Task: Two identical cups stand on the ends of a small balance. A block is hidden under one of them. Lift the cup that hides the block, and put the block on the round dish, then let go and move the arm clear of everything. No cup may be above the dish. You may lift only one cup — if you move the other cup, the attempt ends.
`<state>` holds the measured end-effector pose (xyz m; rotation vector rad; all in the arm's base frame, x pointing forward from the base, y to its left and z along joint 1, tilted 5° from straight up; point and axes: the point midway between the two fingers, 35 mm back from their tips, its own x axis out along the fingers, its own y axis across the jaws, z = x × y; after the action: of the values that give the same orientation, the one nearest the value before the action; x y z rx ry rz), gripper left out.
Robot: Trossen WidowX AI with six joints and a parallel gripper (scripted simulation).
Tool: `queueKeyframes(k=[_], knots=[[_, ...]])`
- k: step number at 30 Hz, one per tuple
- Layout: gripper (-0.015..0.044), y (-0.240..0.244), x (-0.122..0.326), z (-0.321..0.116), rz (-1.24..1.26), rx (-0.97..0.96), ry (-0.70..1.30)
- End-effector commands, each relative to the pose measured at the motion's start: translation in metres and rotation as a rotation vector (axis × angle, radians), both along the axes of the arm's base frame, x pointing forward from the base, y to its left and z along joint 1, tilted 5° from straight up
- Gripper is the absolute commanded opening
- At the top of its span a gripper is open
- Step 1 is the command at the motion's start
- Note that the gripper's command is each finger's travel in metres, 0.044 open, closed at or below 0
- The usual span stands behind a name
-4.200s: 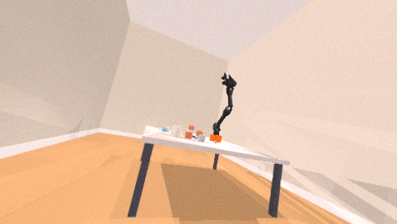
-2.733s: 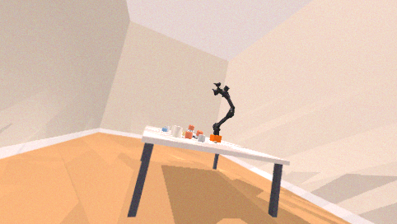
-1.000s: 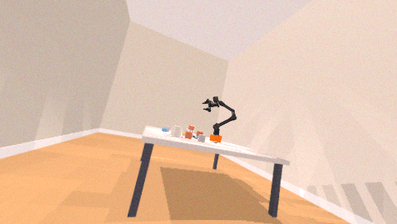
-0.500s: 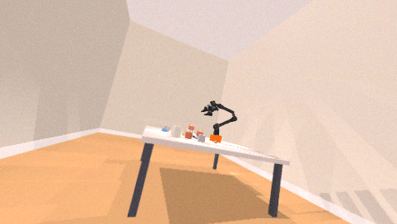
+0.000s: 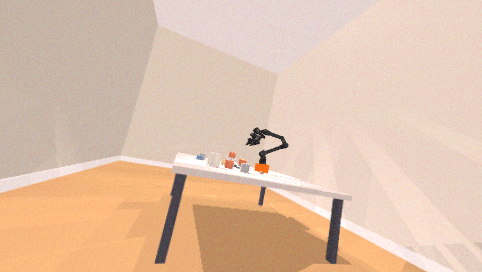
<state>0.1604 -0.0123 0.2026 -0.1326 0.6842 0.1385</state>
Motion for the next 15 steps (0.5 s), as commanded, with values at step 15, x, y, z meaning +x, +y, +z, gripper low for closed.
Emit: queueKeyframes(k=[15], knots=[[0.0440, 0.012, 0.023, -0.008, -0.200, 0.335, 0.225]])
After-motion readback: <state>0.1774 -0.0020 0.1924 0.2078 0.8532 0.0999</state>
